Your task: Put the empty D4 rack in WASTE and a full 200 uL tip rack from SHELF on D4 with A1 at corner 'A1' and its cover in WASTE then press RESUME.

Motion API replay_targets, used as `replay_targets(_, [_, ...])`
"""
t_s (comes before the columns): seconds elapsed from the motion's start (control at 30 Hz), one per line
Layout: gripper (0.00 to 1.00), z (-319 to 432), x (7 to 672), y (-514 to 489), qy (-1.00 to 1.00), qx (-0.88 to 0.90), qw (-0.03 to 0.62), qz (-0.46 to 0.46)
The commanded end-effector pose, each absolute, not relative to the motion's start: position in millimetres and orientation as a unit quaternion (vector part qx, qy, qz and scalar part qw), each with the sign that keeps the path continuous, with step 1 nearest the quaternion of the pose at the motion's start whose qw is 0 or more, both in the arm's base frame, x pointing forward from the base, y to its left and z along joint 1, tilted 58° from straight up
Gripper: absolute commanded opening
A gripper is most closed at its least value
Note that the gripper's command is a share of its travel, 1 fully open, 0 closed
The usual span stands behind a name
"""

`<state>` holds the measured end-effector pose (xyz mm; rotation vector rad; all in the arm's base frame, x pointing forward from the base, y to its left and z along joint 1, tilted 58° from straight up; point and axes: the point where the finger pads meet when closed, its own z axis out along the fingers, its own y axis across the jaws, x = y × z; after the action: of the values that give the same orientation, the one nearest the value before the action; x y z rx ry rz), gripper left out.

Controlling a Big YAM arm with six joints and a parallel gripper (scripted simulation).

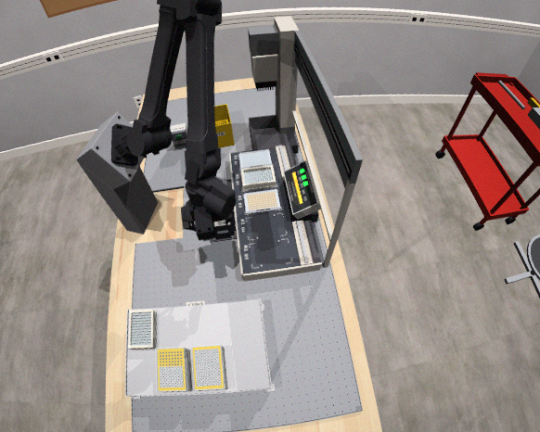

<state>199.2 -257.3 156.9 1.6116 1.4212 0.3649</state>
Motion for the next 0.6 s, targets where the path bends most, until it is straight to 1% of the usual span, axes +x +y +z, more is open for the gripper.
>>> replay_targets(0.0, [1.0,170.8,194.2,-279.1,0.584,0.648,0.471,0.132])
replay_targets(0.17, [1.0,169.4,198.7,-268.9,0.591,0.638,0.474,0.135])
replay_targets(0.43, [1.0,178.2,182.7,-305.6,0.538,0.687,0.459,0.164])
replay_targets(0.57, [1.0,183.8,175.3,-323.8,0.546,0.682,0.461,0.158])
